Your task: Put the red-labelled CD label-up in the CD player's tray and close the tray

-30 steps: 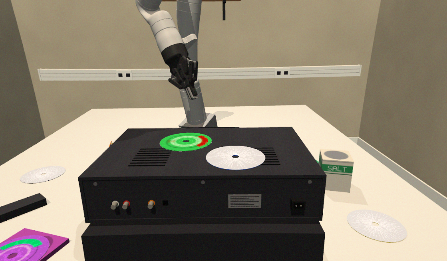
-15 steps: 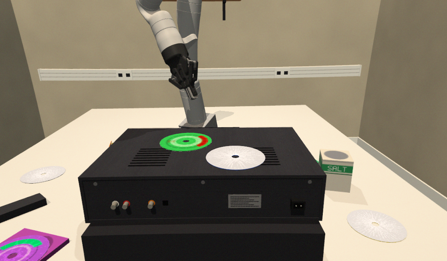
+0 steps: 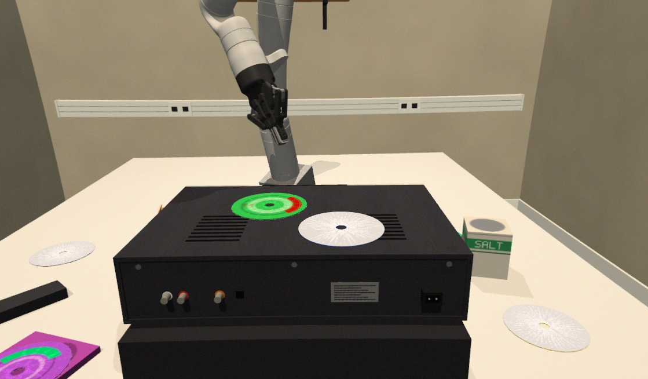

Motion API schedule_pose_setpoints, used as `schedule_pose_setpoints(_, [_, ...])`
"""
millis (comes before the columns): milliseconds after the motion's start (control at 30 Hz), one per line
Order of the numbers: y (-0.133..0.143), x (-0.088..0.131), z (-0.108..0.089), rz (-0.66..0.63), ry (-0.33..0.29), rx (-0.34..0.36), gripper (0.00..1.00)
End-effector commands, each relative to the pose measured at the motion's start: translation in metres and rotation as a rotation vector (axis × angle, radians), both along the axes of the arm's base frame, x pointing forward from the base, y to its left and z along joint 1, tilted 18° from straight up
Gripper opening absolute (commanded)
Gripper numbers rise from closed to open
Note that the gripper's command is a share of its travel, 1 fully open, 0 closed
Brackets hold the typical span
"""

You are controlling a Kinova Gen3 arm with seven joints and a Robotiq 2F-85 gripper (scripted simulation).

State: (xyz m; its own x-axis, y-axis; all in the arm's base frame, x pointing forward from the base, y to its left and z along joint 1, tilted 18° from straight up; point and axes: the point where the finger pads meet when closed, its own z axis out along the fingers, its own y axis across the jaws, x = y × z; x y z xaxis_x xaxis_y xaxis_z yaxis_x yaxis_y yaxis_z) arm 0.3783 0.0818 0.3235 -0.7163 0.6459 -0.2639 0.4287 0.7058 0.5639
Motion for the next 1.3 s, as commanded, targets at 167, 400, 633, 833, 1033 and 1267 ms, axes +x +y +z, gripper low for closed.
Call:
schedule_pose_setpoints(167, [-0.0011, -0.0006, -0.0006, -0.049, 0.002, 0.024, 0.10])
schedule_pose_setpoints(400, [0.0002, -0.0020, -0.0022, -0.100, 0.007, 0.054, 0.10])
schedule_pose_setpoints(633, [0.0014, -0.0032, -0.0037, -0.143, 0.012, 0.079, 0.10])
schedule_pose_setpoints(833, [0.0030, -0.0048, -0.0056, -0.201, 0.018, 0.114, 0.10])
schedule_pose_setpoints(1033, [0.0047, -0.0065, -0.0078, -0.266, 0.025, 0.153, 0.10])
schedule_pose_setpoints(1267, [0.0063, -0.0081, -0.0097, -0.324, 0.031, 0.188, 0.10])
